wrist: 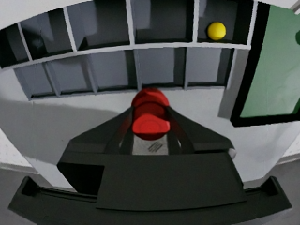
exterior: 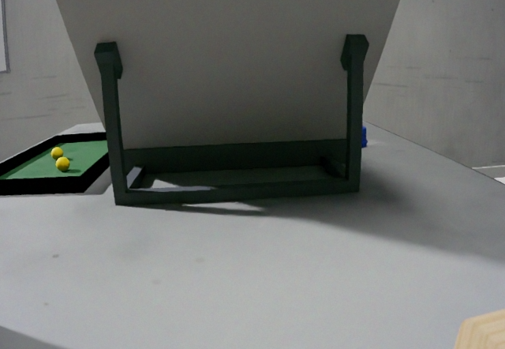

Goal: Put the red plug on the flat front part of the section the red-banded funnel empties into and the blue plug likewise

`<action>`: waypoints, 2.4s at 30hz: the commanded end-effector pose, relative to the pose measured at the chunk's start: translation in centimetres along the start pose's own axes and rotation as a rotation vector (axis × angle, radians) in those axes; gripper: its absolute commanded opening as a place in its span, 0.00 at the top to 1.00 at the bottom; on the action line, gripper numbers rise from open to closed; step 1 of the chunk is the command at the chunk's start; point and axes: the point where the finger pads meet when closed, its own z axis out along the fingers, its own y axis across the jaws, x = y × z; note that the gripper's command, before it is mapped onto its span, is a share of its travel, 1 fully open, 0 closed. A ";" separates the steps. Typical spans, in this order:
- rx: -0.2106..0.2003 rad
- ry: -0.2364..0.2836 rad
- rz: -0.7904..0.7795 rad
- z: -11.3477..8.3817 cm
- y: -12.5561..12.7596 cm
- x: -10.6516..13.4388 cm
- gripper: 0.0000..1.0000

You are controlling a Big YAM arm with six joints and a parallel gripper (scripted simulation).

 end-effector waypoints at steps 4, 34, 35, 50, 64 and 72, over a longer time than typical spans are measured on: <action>-0.004 0.009 -0.056 0.1 -3.0 0.3 1.00; -0.003 -0.011 -0.035 -0.4 -10.0 -1.3 1.00; -0.003 -0.012 -0.035 -0.4 -10.1 -1.3 1.00; -0.002 -0.016 -0.031 -0.5 -10.1 -1.4 1.00; -0.002 -0.016 -0.031 -0.5 -10.1 -1.4 1.00; -0.001 -0.018 -0.028 -0.3 -10.1 -1.5 1.00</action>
